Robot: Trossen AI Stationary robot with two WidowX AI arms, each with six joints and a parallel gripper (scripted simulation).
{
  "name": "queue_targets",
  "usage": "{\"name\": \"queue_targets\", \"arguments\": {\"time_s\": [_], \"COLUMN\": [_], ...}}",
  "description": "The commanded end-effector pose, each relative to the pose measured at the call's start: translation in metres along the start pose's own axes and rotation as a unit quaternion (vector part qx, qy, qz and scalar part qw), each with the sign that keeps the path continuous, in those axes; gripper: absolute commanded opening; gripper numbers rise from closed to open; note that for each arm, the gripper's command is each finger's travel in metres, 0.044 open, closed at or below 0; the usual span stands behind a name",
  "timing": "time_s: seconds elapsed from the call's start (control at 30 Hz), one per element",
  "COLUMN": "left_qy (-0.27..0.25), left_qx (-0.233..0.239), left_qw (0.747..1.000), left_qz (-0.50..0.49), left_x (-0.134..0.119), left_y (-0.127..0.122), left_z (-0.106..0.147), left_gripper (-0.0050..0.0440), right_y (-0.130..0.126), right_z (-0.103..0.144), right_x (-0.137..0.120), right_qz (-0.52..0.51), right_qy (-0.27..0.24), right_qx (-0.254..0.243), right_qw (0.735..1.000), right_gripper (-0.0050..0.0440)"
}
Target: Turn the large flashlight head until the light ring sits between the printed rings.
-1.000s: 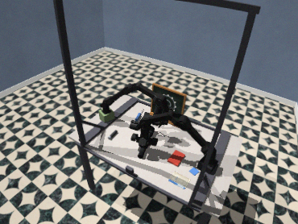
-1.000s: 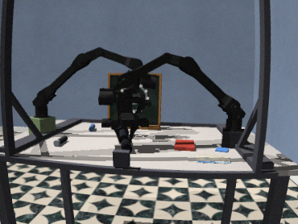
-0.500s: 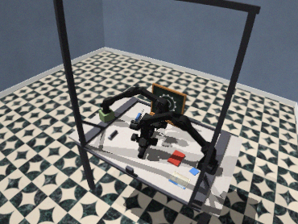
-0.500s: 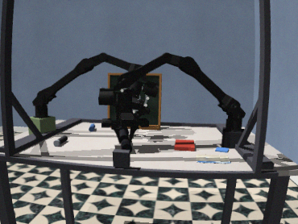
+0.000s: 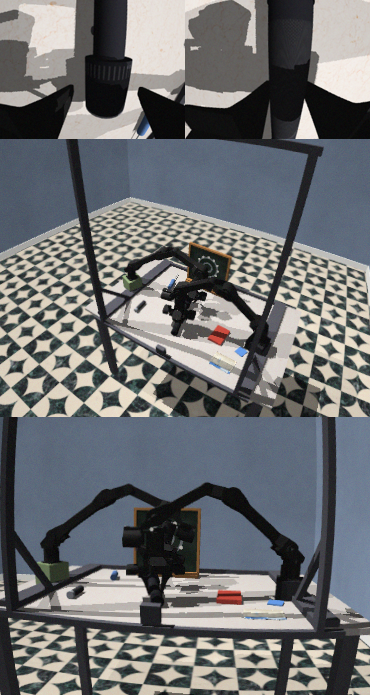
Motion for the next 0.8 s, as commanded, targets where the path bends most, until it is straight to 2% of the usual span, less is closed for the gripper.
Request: {"name": "queue_targets", "arguments": {"time_s": [0.0, 0.63, 0.67, 0.77], "left_qy": [-0.001, -0.001, -0.001, -0.001], "left_qx": [0.016, 0.017, 0.017, 0.017], "left_qw": [1.0, 1.0, 1.0, 1.0], "left_qz": [-0.003, -0.005, -0.005, -0.005], "left_x": [0.001, 0.001, 0.001, 0.001], "left_y": [0.0, 0.0, 0.0, 0.0], "left_z": [0.007, -0.014, -0.014, -0.014], "left_gripper": [0.0374, 0.0374, 0.0226, 0.0226], "right_y": [-0.006, -0.006, -0.006, -0.006], "right_z": [0.017, 0.017, 0.017, 0.017], "right_x": [0.0, 0.0, 0.0, 0.0], "right_qz": [0.0, 0.0, 0.0, 0.0], "right_qy": [-0.002, -0.002, -0.002, -0.002], "right_qx": [-0.022, -0.022, -0.022, -0.022], "right_qw": [1.0, 1.0, 1.0, 1.0], "right_gripper": [0.013, 0.013, 0.013, 0.013]}}
Point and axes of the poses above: on each arm, the point midway between the two fingers, 35 mm back from their tips, its own z axis back along the fingers, its own y axis across the jaws, x = y × z, the point moved 2 cm from there along z, back along the fingers, and after that the axes turned 8 degrees about -z, right-handed, at the moved point
